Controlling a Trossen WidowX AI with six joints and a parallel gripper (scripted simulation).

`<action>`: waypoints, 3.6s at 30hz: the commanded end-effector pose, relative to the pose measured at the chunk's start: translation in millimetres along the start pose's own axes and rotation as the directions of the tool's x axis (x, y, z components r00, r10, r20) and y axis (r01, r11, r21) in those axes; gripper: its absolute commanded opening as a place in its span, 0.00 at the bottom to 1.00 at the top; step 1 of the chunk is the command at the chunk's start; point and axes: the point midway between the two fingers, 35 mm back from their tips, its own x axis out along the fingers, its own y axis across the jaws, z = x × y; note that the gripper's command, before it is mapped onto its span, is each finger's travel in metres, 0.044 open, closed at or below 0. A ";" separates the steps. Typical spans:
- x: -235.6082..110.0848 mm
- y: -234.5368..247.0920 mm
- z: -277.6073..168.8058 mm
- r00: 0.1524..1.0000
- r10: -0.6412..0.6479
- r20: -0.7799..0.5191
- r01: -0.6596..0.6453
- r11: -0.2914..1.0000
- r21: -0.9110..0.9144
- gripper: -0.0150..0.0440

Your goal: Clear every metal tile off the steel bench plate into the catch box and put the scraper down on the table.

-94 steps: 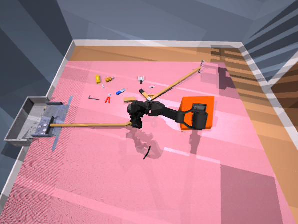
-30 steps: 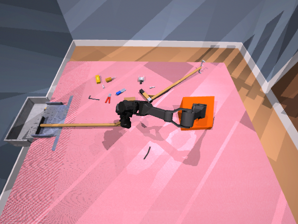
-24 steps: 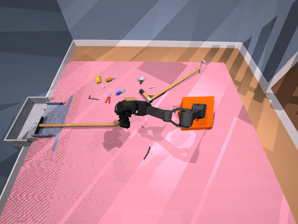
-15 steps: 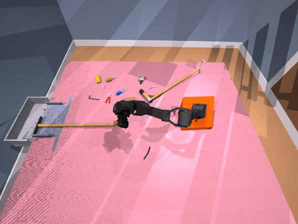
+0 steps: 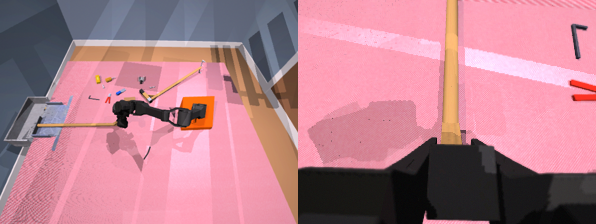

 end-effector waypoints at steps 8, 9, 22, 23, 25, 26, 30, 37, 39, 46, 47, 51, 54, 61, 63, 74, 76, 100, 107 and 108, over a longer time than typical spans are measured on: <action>-1.3 0.1 0.2 1.000 0.000 0.006 0.000 1.000 -0.001 0.25; -1.9 0.2 -0.3 1.000 -0.001 0.006 0.001 1.000 -0.001 0.25; -10.7 1.0 -7.7 1.000 -0.001 0.006 0.001 1.000 0.000 0.25; -11.4 1.0 -8.3 1.000 -0.001 0.006 0.001 1.000 0.000 0.25; -12.7 1.1 -9.5 1.000 -0.001 0.007 0.001 1.000 0.000 0.25; -13.4 1.2 -10.1 1.000 -0.001 0.007 0.001 1.000 0.000 0.25; -16.0 1.5 -12.5 1.000 -0.001 0.007 0.001 1.000 0.000 0.25; -20.7 1.9 -16.8 1.000 -0.002 0.007 0.002 1.000 0.000 0.25; -22.0 2.1 -18.0 1.000 -0.002 0.007 0.002 1.000 0.000 0.25; -26.6 2.6 -22.5 1.000 -0.002 0.008 0.002 1.000 0.000 0.25; -27.3 2.7 -23.1 1.000 -0.002 0.008 0.002 1.000 0.000 0.25; -29.9 2.9 -25.7 1.000 -0.002 0.008 0.002 1.000 0.000 0.25; -31.9 3.1 -27.7 1.000 -0.002 0.008 0.002 1.000 0.000 0.25; -36.4 3.6 -32.3 1.000 -0.003 0.009 0.003 1.000 0.000 0.25; -37.7 3.7 -33.7 1.000 -0.003 0.009 0.003 1.000 0.000 0.25; -44.8 4.4 -41.3 1.000 -0.003 0.009 0.003 1.000 0.001 0.25; -46.1 4.5 -42.7 1.000 -0.003 0.009 0.003 1.000 0.001 0.25; -61.2 5.7 -60.3 1.000 -0.004 0.011 0.004 1.000 0.001 0.25; -65.5 6.0 -65.7 1.000 -0.004 0.011 0.004 1.000 0.001 0.25; -66.1 6.0 -66.4 1.000 -0.004 0.011 0.004 1.000 0.001 0.25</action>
